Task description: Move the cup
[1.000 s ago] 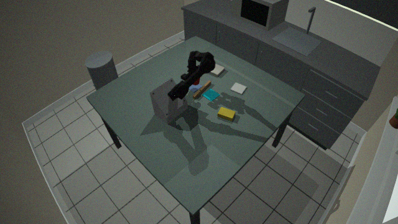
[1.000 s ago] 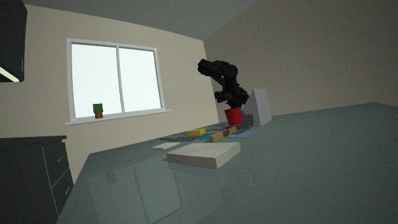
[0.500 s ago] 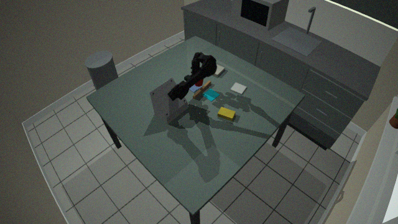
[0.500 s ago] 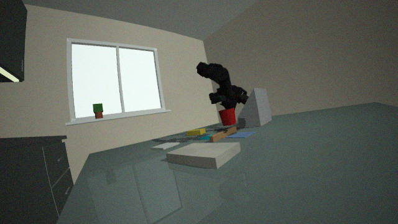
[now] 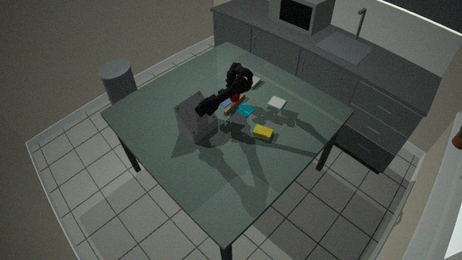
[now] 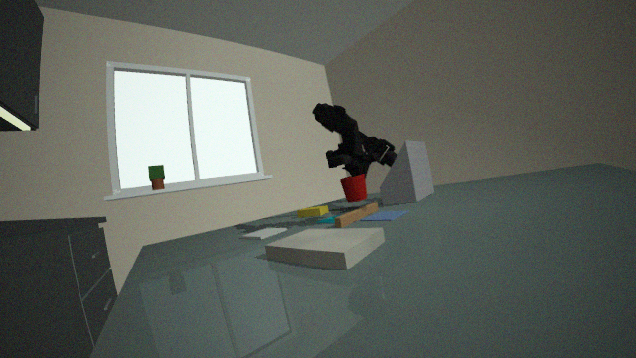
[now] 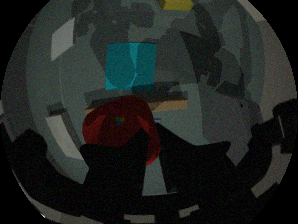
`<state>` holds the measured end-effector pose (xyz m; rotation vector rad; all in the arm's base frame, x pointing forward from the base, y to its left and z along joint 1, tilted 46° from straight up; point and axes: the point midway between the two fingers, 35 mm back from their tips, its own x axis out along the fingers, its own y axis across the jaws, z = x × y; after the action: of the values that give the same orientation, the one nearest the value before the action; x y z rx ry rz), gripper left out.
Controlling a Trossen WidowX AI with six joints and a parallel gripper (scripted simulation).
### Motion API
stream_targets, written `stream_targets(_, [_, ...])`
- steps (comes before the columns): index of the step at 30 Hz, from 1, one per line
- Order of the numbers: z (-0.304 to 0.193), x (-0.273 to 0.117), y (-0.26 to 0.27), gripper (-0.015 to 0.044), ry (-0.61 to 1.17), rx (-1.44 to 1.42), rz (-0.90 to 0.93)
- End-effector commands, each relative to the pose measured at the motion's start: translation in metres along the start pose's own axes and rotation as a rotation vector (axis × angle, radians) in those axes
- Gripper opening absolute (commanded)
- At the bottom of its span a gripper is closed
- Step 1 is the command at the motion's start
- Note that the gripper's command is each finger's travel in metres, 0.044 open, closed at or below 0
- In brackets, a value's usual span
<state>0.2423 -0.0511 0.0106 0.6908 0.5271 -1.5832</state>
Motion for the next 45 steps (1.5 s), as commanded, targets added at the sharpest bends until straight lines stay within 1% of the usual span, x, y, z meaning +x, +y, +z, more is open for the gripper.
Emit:
stream_targets(1, [0.011,-0.001,0.002,0.0,-0.004,-0.003,0.004])
stream_targets(28, [0.079,-0.004,0.011,0.0,-0.008,-0.003,0.004])
stream_targets(45, [0.08,0.013,0.012,0.0,-0.008,-0.003,0.004])
